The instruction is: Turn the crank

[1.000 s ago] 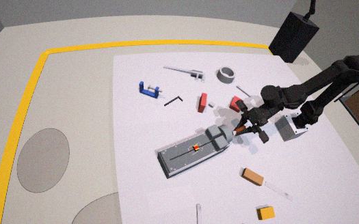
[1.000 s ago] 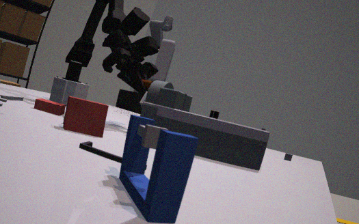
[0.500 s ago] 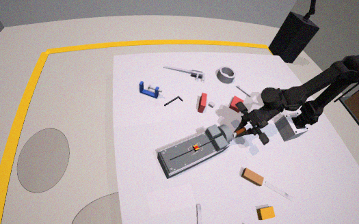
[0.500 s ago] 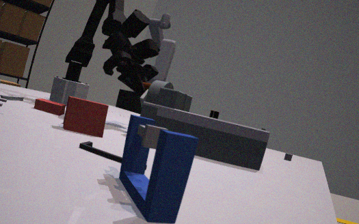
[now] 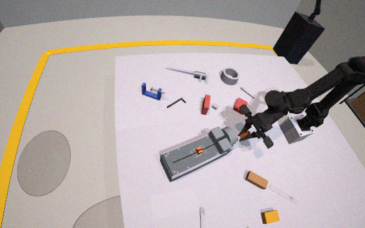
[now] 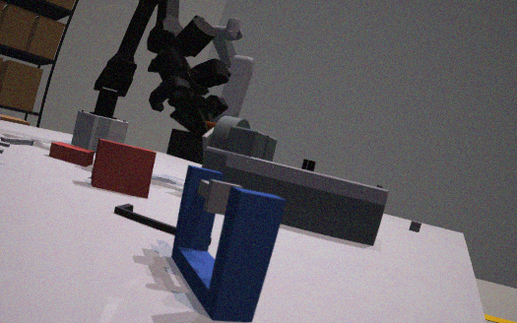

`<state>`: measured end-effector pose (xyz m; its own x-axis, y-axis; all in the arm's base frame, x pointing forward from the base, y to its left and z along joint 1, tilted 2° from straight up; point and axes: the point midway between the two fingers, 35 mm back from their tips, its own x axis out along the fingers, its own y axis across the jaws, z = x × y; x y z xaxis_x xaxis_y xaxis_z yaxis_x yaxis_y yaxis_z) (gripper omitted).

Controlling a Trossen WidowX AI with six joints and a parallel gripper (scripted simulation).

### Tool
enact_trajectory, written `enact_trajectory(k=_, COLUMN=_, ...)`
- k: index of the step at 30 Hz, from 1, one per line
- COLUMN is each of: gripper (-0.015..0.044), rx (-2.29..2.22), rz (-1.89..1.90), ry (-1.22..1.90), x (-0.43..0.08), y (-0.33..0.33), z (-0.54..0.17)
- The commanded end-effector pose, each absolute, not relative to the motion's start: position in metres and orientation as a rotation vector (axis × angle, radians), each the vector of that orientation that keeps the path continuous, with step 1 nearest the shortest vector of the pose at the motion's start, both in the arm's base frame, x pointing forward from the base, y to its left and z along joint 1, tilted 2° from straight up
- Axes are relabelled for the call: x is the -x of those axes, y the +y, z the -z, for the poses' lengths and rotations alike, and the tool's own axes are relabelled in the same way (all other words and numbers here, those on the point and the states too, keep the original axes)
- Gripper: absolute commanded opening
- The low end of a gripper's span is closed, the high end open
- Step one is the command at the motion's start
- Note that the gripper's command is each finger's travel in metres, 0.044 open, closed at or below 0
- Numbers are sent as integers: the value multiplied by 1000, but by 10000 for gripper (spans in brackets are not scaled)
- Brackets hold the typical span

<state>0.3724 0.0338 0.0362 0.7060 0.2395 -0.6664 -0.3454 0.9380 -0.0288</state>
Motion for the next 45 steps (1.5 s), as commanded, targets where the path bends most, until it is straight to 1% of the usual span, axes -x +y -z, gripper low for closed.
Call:
enact_trajectory(k=1, gripper=0, rx=153, rz=-329, ry=723, x=-372, y=35, z=-33)
enact_trajectory(k=39, gripper=0, rx=156, rz=-329, ry=720, x=-372, y=35, z=-34)
enact_trajectory(k=45, gripper=157, rx=156, rz=-329, ry=720, x=-372, y=35, z=-34)
